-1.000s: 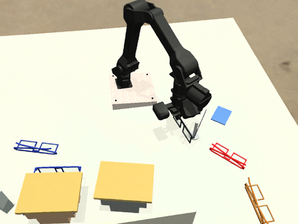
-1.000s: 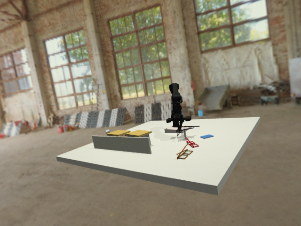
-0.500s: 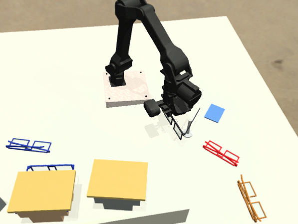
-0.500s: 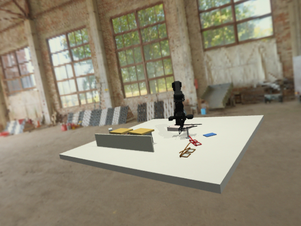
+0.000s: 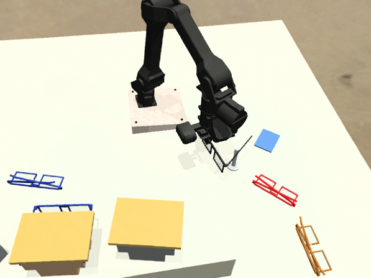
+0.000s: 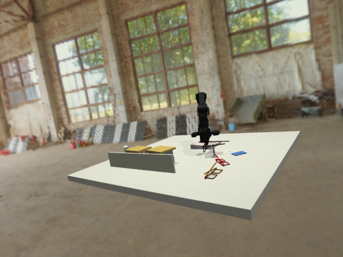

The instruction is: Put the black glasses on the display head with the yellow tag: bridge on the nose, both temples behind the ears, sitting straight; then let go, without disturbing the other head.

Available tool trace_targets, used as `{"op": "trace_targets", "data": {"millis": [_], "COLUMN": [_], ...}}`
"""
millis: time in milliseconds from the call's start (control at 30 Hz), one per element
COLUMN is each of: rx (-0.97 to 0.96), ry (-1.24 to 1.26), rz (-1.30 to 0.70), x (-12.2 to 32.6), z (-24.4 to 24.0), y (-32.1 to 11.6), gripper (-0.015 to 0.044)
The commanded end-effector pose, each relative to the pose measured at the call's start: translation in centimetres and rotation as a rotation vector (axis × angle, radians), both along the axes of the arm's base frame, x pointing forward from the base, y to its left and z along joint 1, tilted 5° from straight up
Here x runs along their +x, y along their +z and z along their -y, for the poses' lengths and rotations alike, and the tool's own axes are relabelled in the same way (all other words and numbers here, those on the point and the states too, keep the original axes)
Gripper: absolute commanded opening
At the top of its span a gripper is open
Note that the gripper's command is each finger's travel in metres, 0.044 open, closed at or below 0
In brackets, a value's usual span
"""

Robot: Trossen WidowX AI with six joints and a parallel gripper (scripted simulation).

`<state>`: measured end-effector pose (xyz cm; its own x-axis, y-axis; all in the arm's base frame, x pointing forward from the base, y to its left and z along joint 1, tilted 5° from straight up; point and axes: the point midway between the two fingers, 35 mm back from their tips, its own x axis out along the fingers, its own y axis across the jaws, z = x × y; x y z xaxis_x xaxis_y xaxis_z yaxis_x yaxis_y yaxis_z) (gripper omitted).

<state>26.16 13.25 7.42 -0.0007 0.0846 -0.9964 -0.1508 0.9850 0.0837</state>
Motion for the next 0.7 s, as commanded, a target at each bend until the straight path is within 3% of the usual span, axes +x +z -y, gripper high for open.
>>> {"op": "trace_targets", "data": {"millis": [0,667], "rx": [0.001,0.000], "ry": [0.003,0.003], "rz": [-0.003,-0.004], "x": [-0.27,-1.23], "z": [0.17,0.87], "y": [-0.12,-0.19], "gripper": [0.0000,0.0000]}}
